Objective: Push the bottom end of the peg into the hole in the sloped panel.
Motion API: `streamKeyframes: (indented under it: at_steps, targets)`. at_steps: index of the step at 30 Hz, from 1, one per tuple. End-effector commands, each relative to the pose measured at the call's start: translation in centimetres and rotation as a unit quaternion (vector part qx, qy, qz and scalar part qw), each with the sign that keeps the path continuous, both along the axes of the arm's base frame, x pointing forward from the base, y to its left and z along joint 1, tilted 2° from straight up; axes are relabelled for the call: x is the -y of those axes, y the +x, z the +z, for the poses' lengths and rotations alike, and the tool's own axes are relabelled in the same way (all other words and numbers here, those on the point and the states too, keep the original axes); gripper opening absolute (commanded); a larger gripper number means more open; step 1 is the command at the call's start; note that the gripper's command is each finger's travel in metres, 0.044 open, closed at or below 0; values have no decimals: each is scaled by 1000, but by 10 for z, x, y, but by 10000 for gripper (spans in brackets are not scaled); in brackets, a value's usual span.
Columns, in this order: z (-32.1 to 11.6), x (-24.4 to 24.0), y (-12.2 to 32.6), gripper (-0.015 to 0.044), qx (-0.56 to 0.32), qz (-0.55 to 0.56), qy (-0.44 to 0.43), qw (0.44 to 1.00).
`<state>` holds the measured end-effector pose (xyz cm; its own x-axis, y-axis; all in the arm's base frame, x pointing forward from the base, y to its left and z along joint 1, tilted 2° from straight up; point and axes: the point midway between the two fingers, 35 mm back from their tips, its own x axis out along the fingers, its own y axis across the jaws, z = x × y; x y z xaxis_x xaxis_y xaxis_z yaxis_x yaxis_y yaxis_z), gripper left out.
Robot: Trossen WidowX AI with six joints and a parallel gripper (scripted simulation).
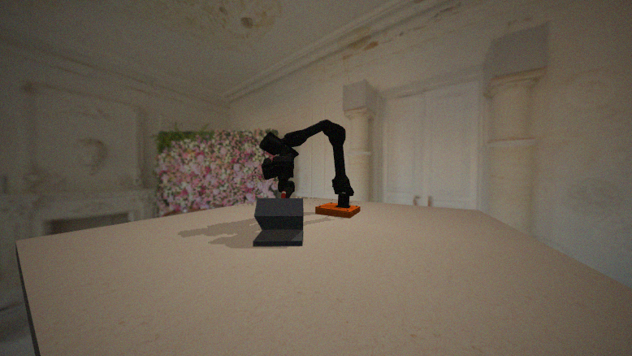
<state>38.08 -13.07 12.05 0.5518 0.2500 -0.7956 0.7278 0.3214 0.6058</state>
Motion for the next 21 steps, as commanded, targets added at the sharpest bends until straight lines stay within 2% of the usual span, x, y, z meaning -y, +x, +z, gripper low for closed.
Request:
streamKeyframes:
  at_steps: [1, 21]
  targets:
    - [15, 5, -4, 440, 8, 2, -4, 1000]
    - [50, 19, -36, 440, 4, -1, -3, 1000]
